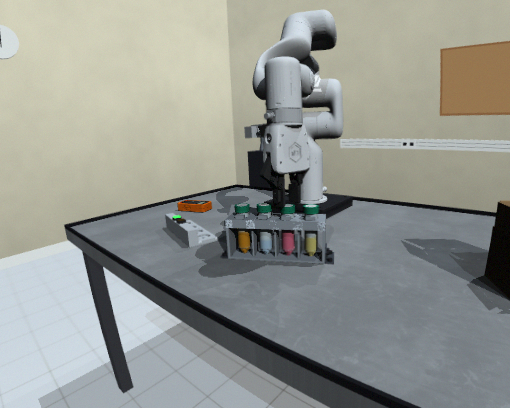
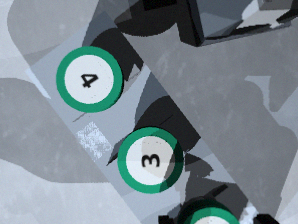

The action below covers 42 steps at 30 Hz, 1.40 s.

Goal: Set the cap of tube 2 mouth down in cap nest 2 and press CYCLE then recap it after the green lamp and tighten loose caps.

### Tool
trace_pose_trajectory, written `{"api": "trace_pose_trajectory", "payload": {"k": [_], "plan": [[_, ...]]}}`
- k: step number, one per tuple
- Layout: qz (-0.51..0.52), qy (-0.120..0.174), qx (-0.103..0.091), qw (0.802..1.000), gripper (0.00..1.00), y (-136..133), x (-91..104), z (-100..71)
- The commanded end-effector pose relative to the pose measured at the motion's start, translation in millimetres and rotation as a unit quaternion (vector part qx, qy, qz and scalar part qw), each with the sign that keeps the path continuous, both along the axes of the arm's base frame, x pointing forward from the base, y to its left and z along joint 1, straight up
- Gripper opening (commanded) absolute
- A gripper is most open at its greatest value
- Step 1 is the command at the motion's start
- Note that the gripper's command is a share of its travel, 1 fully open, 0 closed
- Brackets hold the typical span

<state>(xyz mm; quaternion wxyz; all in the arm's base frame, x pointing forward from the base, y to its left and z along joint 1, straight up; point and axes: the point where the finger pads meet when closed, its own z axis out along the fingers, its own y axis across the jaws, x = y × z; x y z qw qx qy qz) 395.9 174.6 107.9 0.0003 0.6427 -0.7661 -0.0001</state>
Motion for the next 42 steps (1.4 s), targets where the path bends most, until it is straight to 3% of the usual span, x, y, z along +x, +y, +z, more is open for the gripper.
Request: {"api": "trace_pose_trajectory", "payload": {"k": [1, 11, 13, 21, 23, 25, 28, 34, 42], "plan": [[0.0, -0.002, 0.001, 1.0, 0.46, 1, 1.3, 15.3], [0.0, -0.002, 0.001, 1.0, 0.46, 1, 1.3, 31.3], [0.083, -0.002, 0.001, 0.997, 0.46, 16, -6.1, 31.3], [0.292, -0.002, 0.001, 0.956, 0.46, 47, -21.6, 31.3], [0.292, -0.002, 0.001, 0.956, 0.46, 47, -21.6, 31.3], [0.38, -0.002, 0.001, 0.925, 0.46, 47, -21.8, 31.3], [0.425, -0.002, 0.0, 0.905, 0.46, 47, -21.8, 31.3], [0.425, -0.002, 0.0, 0.905, 0.46, 47, -21.8, 31.3], [0.425, -0.002, 0.0, 0.905, 0.46, 47, -21.8, 13.3]]}}
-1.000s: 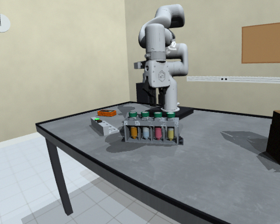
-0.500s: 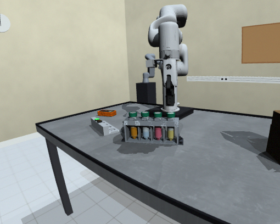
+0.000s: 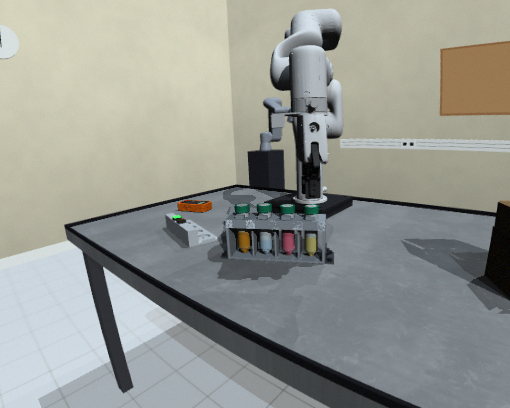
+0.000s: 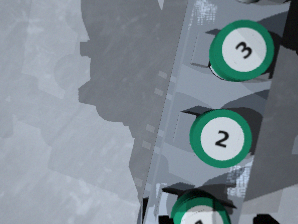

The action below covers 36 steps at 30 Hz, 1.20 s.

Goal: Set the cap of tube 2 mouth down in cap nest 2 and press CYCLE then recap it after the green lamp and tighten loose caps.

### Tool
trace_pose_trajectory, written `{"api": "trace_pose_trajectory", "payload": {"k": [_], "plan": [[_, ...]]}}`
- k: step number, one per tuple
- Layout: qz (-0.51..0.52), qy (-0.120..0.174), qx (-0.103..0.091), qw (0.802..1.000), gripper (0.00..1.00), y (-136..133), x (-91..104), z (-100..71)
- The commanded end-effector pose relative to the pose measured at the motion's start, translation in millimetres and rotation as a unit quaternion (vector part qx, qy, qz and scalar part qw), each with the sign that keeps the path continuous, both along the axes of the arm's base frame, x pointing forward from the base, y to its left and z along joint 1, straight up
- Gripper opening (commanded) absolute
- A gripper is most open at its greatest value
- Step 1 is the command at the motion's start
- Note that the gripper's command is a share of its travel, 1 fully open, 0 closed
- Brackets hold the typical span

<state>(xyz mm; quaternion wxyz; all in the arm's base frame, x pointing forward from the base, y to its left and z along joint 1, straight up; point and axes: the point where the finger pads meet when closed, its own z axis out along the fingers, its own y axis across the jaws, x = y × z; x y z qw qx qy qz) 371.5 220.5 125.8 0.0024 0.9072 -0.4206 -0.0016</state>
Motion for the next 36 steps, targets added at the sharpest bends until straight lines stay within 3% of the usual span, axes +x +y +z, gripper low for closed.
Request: {"api": "trace_pose_trajectory", "payload": {"k": [1, 6, 36], "plan": [[0.0, -0.004, 0.002, 1.0, 0.46, 2, 2.6, -7.6], [0.0, -0.004, 0.002, 1.0, 0.46, 2, 2.7, -22.2], [0.0, -0.004, 0.002, 1.0, 0.46, 2, 2.6, -31.6]]}}
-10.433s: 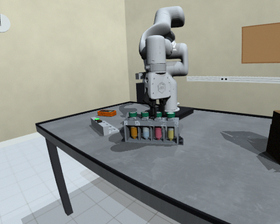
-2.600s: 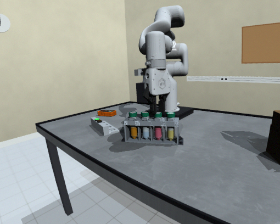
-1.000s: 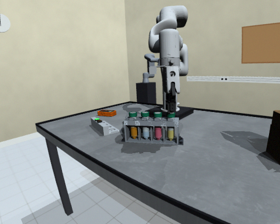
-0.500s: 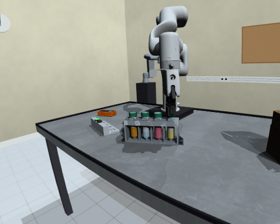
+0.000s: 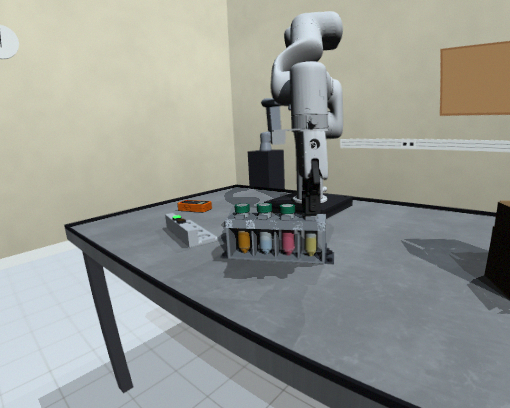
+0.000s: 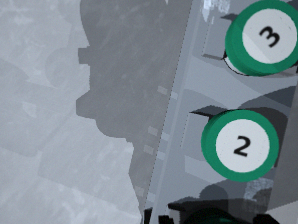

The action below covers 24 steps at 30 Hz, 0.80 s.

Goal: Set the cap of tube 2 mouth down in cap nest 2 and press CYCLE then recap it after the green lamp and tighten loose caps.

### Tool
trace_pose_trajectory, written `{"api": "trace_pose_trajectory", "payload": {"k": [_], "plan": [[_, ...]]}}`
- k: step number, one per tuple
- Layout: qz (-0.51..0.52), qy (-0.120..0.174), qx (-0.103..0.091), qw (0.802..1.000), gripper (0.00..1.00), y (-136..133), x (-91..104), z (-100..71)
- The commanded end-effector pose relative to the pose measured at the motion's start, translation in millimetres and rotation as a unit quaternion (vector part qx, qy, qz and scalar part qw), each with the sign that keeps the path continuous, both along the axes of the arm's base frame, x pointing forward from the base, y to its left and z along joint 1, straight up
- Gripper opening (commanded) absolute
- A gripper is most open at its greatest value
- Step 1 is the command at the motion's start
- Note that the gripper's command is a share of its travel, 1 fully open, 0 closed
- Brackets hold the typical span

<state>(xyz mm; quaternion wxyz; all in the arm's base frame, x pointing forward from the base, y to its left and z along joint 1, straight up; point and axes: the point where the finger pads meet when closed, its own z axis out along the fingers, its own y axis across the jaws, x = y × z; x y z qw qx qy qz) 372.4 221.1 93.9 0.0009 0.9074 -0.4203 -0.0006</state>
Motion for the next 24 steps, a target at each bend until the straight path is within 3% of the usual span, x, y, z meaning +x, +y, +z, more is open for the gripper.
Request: {"api": "trace_pose_trajectory", "payload": {"k": [1, 5, 6, 20, 24], "plan": [[0.0, -0.003, 0.002, 1.0, 0.46, 1.0, 1.7, -0.3], [0.0, -0.003, 0.002, 1.0, 0.46, 1.0, 1.7, -0.3], [0.0, -0.003, 0.002, 1.0, 0.0, 1.0, 1.7, -0.3], [0.0, -0.003, 0.002, 1.0, 0.0, 1.0, 1.7, -0.3], [-0.04, -0.003, 0.002, 0.999, 0.0, 1.0, 1.7, -0.3]]}}
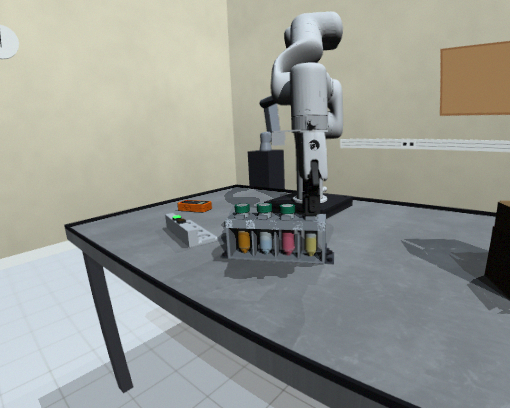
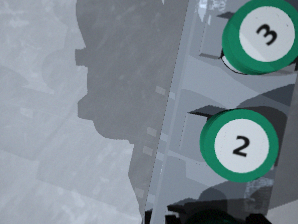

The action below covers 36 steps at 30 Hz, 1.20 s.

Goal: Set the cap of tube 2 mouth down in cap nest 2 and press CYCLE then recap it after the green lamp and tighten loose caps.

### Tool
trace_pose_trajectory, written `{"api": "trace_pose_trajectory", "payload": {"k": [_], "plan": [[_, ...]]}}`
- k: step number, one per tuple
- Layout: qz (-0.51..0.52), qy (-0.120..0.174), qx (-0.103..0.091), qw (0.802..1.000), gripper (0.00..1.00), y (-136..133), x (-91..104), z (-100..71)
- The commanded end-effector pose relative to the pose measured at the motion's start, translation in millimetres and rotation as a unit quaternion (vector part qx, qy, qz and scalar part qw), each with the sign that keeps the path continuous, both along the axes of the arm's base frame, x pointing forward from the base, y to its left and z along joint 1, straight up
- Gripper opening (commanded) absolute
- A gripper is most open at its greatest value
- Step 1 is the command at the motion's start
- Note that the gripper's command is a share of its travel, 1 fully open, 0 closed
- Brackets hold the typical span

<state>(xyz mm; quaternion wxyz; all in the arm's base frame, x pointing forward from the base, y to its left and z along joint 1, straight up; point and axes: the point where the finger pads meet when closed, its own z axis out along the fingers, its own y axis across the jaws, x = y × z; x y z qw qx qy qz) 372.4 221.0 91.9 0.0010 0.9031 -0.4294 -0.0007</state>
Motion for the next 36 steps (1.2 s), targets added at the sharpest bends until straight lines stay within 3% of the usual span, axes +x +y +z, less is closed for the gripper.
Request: {"api": "trace_pose_trajectory", "payload": {"k": [1, 26, 27, 36], "plan": [[-0.04, -0.003, 0.002, 0.999, 0.0, 1.0, 1.7, 1.7], [-0.232, -0.003, 0.002, 0.973, 0.0, 1.0, 1.7, 1.7], [-0.232, -0.003, 0.002, 0.973, 0.46, 1.0, 1.7, 1.7], [-0.232, -0.003, 0.002, 0.973, 0.46, 1.0, 1.7, 1.7]]}}
